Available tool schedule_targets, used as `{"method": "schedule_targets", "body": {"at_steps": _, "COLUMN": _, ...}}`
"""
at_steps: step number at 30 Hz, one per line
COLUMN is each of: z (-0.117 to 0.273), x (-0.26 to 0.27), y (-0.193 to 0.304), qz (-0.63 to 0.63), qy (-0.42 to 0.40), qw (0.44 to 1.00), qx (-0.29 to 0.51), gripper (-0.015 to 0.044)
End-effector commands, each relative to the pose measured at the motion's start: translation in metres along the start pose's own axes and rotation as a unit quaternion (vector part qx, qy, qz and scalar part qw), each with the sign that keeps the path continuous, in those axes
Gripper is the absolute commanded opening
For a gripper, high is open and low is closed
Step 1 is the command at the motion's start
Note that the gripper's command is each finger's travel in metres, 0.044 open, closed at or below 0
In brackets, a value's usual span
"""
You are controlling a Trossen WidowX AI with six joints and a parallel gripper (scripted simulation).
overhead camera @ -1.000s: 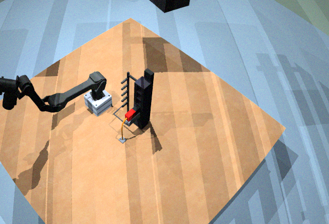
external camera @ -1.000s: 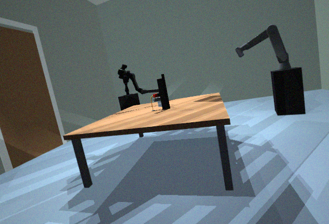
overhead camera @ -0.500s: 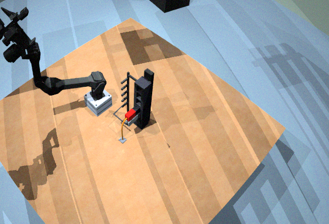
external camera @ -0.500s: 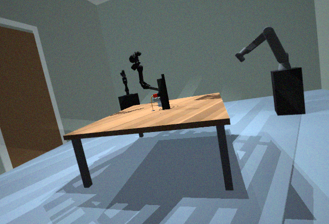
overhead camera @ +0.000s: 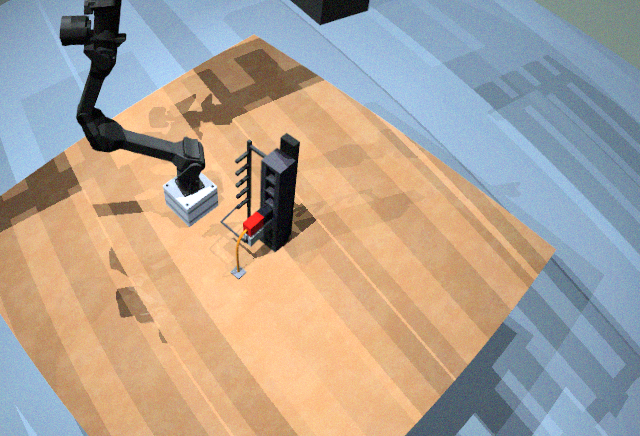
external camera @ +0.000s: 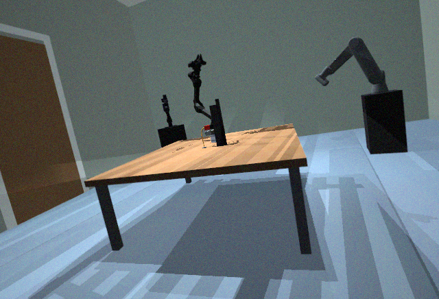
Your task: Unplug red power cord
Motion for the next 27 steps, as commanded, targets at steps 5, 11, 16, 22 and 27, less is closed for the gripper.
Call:
{"method": "schedule_targets", "body": {"at_steps": 5, "z": -0.016, "x": -0.104, "y": 0.002, "qz": 0.036, "qy": 0.185, "qw": 0.982, "qx": -0.031, "gripper": 0.016}}
{"method": "schedule_targets", "body": {"at_steps": 11, "z": -0.006, "x": -0.181, "y": -0.01, "qz": 0.065, "qy": 0.328, "qw": 0.94, "qx": -0.067, "gripper": 0.016}}
{"method": "schedule_targets", "body": {"at_steps": 16, "z": 0.015, "x": -0.238, "y": -0.027, "qz": 0.081, "qy": 0.432, "qw": 0.892, "qx": -0.101, "gripper": 0.016}}
{"method": "schedule_targets", "body": {"at_steps": 22, "z": 0.053, "x": -0.292, "y": -0.053, "qz": 0.093, "qy": 0.548, "qw": 0.818, "qx": -0.146, "gripper": 0.016}}
{"method": "schedule_targets", "body": {"at_steps": 27, "z": 0.096, "x": -0.325, "y": -0.075, "qz": 0.093, "qy": 0.641, "qw": 0.739, "qx": -0.187, "gripper": 0.016}}
Point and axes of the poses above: the point midway between the two fingers, 35 mm back from their tips, its own z axis back along the fingers, its own x axis across the jaws, y = z × x, the point moved 8 cm from there along z, back along the fingers, and after that the axes turned 2 degrees about z, right-handed, at the moved point
